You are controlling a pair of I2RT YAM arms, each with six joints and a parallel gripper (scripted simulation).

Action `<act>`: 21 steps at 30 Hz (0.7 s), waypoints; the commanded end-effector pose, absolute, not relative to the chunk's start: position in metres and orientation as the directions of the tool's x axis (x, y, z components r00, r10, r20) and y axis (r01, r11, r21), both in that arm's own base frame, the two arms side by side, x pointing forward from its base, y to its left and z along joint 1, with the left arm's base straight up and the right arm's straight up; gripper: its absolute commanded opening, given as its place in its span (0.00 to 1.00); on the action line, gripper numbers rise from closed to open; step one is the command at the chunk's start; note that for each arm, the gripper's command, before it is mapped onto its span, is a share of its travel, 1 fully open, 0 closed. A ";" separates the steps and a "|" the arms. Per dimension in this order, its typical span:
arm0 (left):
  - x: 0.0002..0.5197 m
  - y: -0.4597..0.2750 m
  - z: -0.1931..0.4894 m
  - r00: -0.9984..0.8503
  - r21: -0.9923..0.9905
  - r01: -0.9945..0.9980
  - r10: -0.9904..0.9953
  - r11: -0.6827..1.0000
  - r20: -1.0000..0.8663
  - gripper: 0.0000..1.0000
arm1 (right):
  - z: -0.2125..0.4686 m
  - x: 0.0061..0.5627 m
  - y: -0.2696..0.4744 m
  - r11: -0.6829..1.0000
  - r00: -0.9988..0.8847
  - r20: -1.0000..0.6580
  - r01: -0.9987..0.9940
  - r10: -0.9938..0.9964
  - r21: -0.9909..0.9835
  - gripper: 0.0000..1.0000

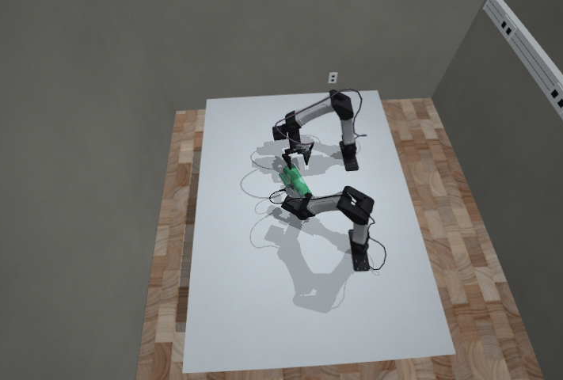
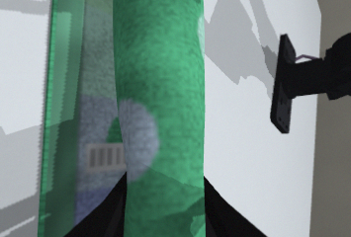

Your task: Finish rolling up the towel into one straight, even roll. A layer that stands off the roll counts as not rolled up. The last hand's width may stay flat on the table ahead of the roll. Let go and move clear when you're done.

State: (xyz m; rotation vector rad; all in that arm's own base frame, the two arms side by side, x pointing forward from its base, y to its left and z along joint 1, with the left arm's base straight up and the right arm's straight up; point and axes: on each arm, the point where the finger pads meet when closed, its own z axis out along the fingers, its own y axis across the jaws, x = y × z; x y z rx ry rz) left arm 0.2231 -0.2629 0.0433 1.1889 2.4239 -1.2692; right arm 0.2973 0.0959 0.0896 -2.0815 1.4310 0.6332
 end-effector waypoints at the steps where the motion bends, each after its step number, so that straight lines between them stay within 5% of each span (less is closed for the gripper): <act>1: 0.224 -0.267 0.055 -0.689 -0.687 0.675 0.562 0.268 -0.458 0.42 | 0.095 0.314 0.098 -0.274 0.428 -0.606 -0.902 -0.671 -0.334 0.97; 21: 0.224 -0.267 0.043 -0.701 -0.707 0.657 0.558 0.261 -0.445 0.42 | 0.098 0.326 0.100 -0.335 0.478 -0.604 -0.878 -0.637 -0.342 0.98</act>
